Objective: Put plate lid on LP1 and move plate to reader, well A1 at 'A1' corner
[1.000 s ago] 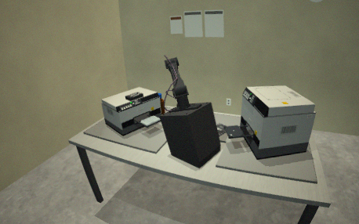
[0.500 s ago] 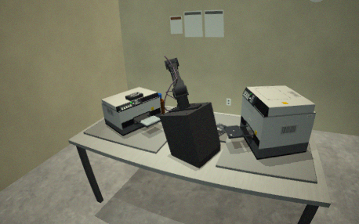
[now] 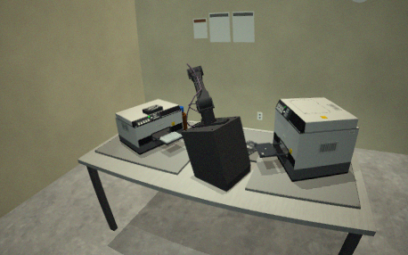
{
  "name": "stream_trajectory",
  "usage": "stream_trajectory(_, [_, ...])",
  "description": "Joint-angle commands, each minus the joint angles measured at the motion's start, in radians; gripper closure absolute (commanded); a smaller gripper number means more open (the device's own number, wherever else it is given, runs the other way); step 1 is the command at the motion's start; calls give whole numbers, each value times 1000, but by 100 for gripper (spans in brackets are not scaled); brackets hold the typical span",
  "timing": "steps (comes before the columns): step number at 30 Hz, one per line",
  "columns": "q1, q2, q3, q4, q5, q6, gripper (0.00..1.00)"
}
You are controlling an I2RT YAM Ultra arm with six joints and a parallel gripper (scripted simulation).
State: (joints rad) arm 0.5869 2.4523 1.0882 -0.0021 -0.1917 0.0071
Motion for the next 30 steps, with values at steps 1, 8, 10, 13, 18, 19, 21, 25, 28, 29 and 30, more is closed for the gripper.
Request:
stream_trajectory(1, [-1, -6, 6, 2, 1, 2, 0])
stream_trajectory(8, [-1, -6, 6, 2, 1, 2, 0])
stream_trajectory(10, [-4, -33, 2, -16, 4, 1, 0])
stream_trajectory(13, [-7, -37, -16, -19, 4, -2, 0])
stream_trajectory(18, [-16, -60, -32, -32, 1, -11, 0])
stream_trajectory(19, [-17, -65, -35, -34, 0, -11, 0])
stream_trajectory(21, [-18, -75, -39, -40, -1, -13, 0])
stream_trajectory(25, [-21, -95, -48, -52, -3, -16, 0])
stream_trajectory(28, [-23, -110, -54, -61, -5, -18, 0])
stream_trajectory(29, [-23, -110, -54, -61, -5, -18, 0])
stream_trajectory(30, [-23, -110, -54, -61, -5, -18, 0])
